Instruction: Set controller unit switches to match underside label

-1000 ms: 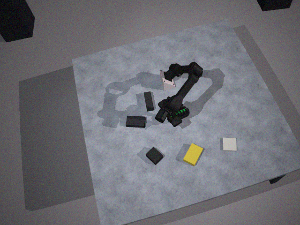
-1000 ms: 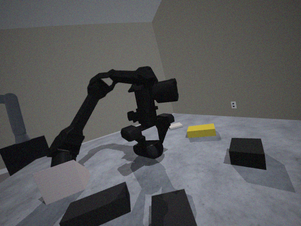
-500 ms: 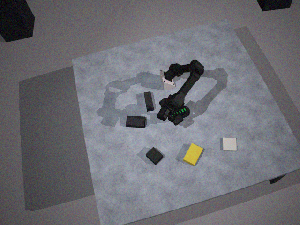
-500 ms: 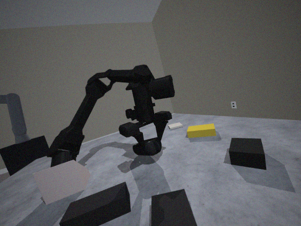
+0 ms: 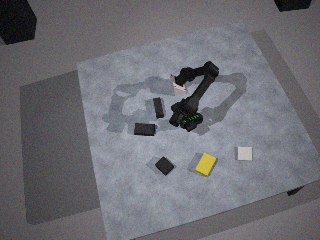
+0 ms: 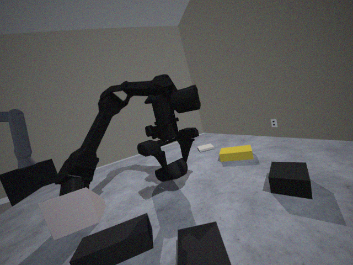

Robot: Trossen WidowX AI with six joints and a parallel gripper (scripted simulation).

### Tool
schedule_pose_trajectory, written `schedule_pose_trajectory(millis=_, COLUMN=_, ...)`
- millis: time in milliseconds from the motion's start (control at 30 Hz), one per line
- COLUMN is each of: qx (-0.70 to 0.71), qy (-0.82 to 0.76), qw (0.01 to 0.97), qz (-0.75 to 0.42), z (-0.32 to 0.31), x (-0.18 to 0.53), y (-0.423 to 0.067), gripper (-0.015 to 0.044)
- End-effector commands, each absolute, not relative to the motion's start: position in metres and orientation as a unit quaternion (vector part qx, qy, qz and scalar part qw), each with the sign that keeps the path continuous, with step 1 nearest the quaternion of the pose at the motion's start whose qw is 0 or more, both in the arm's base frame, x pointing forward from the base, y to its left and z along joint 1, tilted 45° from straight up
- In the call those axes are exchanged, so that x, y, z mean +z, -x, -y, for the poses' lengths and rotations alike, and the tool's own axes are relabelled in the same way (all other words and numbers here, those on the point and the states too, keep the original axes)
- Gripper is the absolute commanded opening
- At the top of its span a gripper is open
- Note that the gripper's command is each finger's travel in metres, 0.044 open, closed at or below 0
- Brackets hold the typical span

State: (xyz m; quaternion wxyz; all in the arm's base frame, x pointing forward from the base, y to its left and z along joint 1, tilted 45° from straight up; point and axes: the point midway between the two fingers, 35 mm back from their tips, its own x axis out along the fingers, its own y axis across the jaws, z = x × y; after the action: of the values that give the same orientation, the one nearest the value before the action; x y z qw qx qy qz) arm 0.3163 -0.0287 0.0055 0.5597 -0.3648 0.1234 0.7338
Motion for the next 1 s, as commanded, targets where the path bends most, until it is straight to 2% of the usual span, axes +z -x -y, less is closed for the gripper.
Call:
schedule_pose_trajectory(millis=0, qx=0.728, qy=0.372, qw=0.562, qz=-0.128, z=0.031, x=0.012, y=-0.316, gripper=0.0335)
schedule_pose_trajectory(millis=967, qx=0.716, qy=0.394, qw=0.557, qz=-0.145, z=0.03, x=0.036, y=-0.31, gripper=0.0335)
